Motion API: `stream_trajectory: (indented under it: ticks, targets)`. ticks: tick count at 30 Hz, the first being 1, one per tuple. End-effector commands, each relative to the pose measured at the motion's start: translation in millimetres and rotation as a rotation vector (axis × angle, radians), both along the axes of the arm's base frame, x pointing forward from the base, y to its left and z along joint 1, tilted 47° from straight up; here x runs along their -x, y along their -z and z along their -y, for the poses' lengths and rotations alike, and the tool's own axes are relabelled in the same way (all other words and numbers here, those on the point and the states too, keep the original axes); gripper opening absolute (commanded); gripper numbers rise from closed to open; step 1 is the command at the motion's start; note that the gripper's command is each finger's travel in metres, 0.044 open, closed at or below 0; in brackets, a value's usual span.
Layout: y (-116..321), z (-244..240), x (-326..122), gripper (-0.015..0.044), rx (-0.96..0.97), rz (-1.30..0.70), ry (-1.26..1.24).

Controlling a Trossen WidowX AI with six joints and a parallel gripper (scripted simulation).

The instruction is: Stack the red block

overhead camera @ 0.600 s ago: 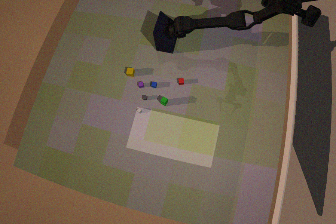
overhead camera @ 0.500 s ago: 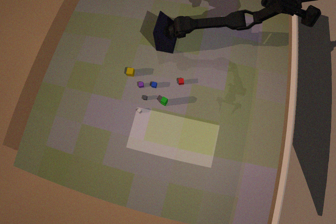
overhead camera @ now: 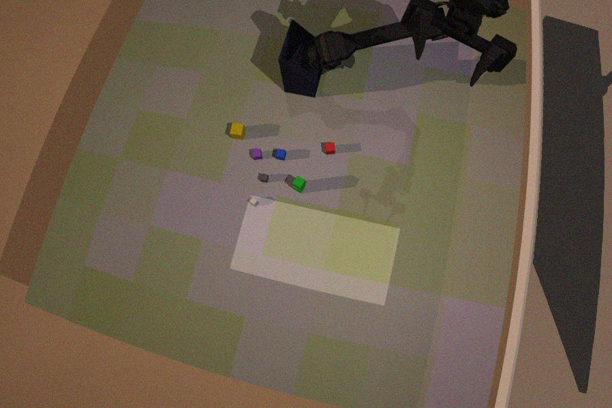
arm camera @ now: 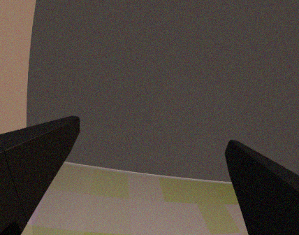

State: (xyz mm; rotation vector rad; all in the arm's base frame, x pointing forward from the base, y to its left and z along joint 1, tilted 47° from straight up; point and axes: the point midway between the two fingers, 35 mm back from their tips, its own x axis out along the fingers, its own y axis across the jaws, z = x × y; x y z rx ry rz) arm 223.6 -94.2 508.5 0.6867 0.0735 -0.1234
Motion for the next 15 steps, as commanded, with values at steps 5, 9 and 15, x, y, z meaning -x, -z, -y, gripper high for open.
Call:
stream_trajectory:
  ticks: [5,9,15]
  targets:
    - [75.6,-4.6,-44.1,0.0440,0.035,-0.183,-0.192]
    - [125.4,-14.7,-64.1,0.0440,0.042,-0.293,-0.312]
    - [200.7,-41.8,-80.7,0.0440,0.058,-0.446,-0.511]
